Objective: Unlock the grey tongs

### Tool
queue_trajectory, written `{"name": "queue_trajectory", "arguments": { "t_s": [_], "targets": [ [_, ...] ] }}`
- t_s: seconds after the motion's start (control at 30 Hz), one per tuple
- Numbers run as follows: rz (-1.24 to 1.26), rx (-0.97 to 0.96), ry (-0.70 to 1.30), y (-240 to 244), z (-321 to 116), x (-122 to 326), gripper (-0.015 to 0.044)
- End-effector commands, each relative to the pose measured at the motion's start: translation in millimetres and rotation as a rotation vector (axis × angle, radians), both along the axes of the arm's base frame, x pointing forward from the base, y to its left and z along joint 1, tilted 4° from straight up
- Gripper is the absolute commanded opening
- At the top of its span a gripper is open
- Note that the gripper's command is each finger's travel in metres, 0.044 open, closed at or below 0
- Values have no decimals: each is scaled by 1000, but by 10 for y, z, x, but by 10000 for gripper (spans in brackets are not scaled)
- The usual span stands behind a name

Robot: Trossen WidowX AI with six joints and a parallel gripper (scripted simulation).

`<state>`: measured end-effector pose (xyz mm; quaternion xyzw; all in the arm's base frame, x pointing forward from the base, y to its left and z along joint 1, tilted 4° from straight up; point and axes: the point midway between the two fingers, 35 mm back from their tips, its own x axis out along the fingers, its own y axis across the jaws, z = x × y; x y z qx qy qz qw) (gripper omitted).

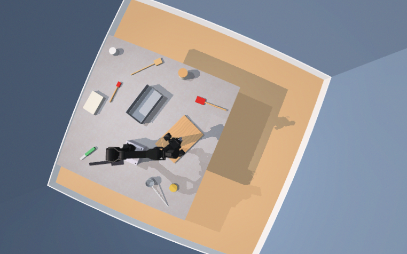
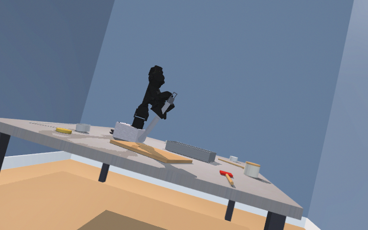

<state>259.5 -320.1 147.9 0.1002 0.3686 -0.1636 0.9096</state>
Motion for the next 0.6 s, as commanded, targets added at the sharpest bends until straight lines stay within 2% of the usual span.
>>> {"name": "queue_trajectory", "arguments": {
  "t_s": [0.0,0.57],
  "targets": [
    [0,-5,40,-34,6,14,-150],
    [49,117,407,68,-340,11,-150]
  ]
}}
